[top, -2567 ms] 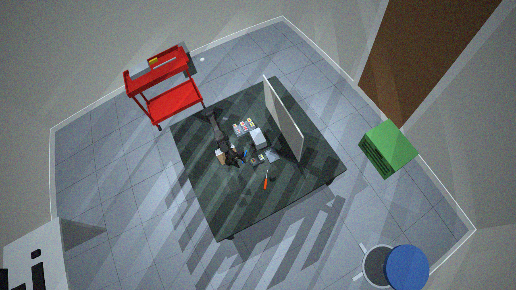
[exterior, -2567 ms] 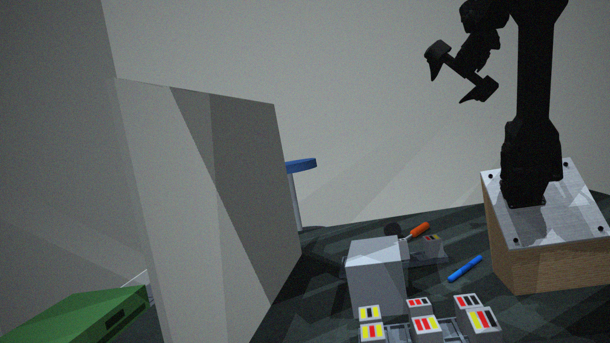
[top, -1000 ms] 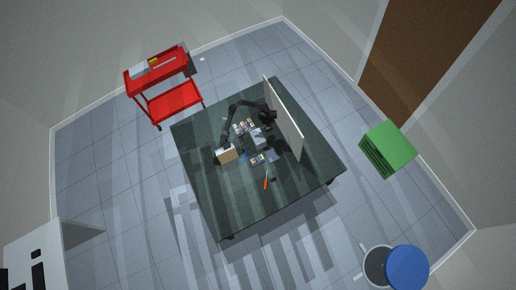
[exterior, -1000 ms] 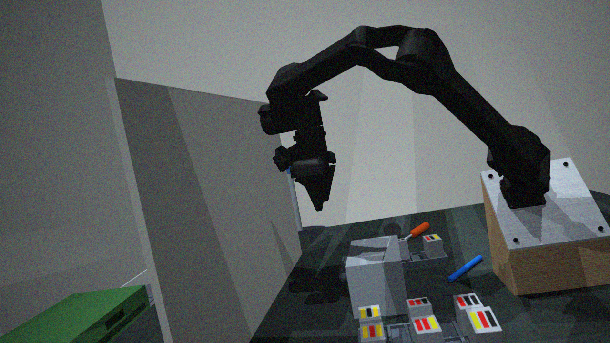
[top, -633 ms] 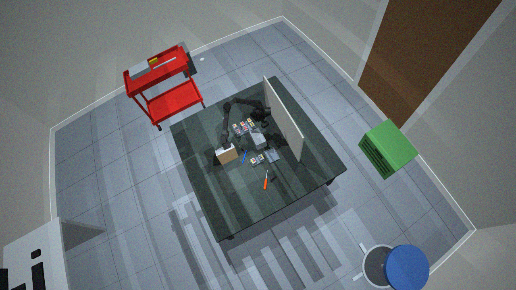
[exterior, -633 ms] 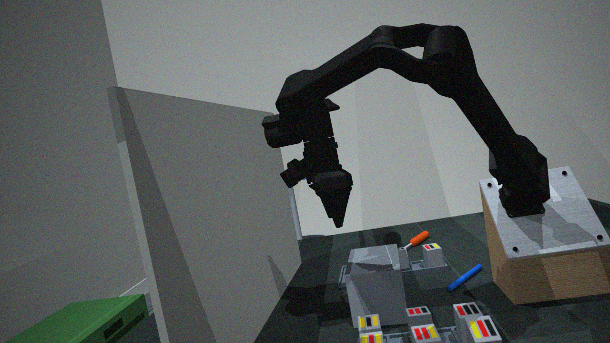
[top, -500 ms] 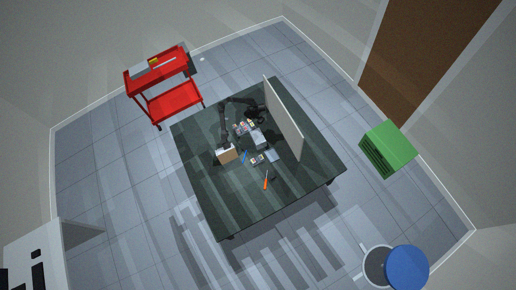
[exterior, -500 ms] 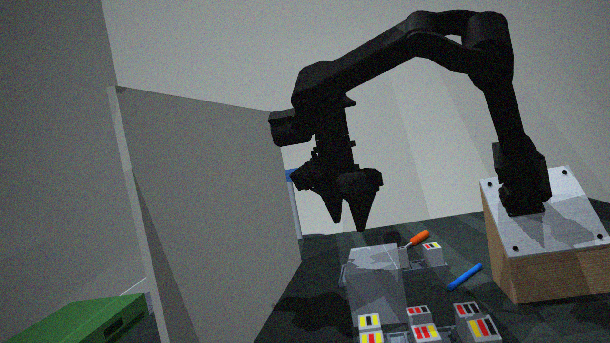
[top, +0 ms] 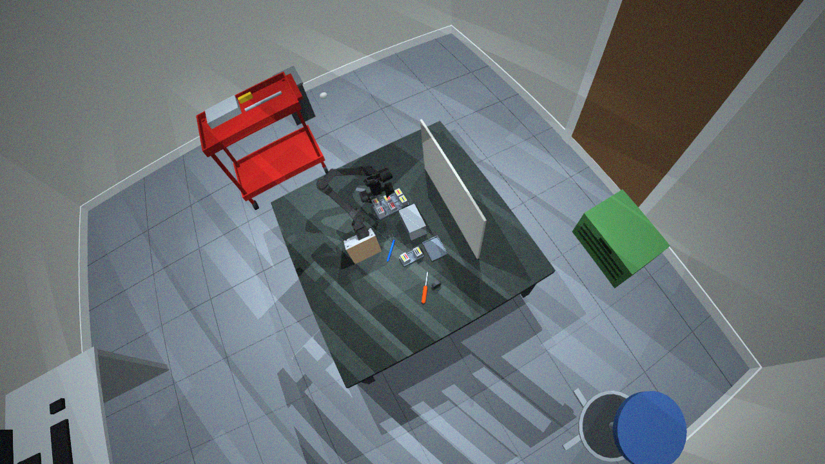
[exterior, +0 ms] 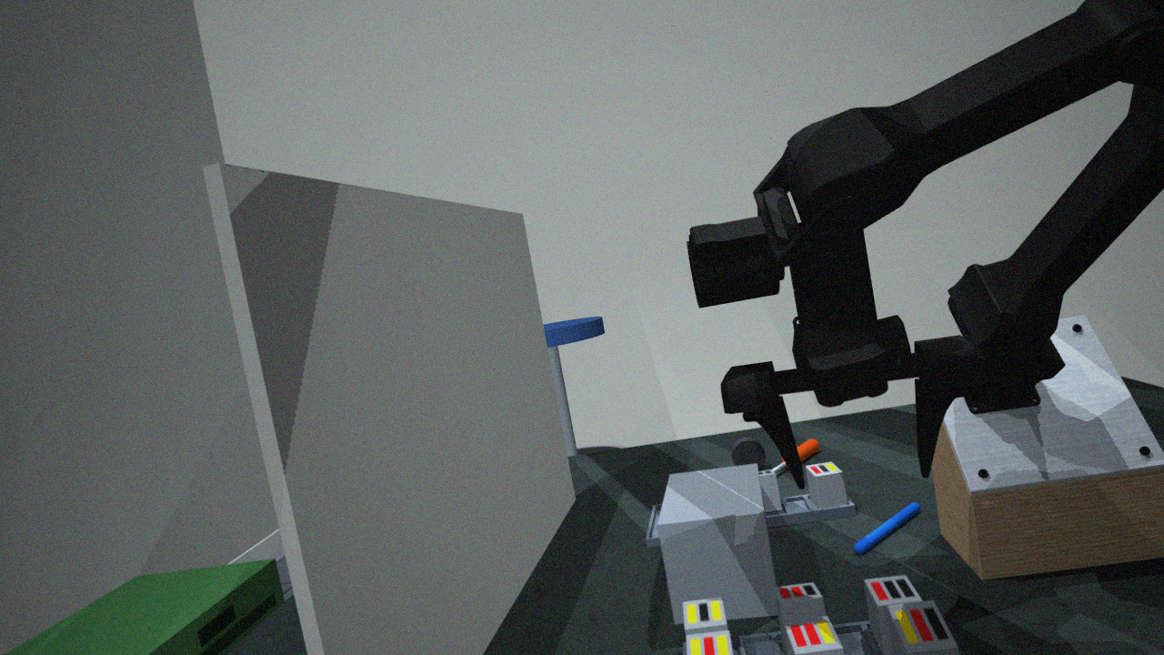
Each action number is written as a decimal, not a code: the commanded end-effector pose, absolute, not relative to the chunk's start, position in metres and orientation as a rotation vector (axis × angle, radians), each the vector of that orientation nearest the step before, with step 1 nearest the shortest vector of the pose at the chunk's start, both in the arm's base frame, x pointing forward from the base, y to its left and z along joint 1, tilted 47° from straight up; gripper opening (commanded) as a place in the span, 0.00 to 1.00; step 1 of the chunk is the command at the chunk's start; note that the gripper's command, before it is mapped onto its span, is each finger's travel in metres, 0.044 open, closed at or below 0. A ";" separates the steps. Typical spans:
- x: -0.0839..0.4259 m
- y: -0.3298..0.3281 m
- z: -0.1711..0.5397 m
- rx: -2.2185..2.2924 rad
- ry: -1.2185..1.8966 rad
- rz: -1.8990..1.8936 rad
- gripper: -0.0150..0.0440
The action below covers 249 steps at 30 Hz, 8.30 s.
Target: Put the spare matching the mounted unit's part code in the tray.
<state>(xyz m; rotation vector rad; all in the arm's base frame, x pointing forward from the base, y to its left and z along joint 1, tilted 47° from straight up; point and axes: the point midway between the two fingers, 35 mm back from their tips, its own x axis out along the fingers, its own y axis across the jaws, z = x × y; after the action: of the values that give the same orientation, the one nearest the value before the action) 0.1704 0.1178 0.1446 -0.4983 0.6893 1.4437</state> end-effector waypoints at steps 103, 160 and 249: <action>0.157 0.209 0.056 -0.596 0.563 1.506 0.45; 0.155 0.115 0.140 -0.611 0.589 1.500 0.25; 0.345 -0.108 -0.021 -0.622 0.647 1.469 0.25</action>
<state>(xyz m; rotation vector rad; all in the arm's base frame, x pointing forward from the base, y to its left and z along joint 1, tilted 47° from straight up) 0.3439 -0.0962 -0.0056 -0.6203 0.6536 1.4657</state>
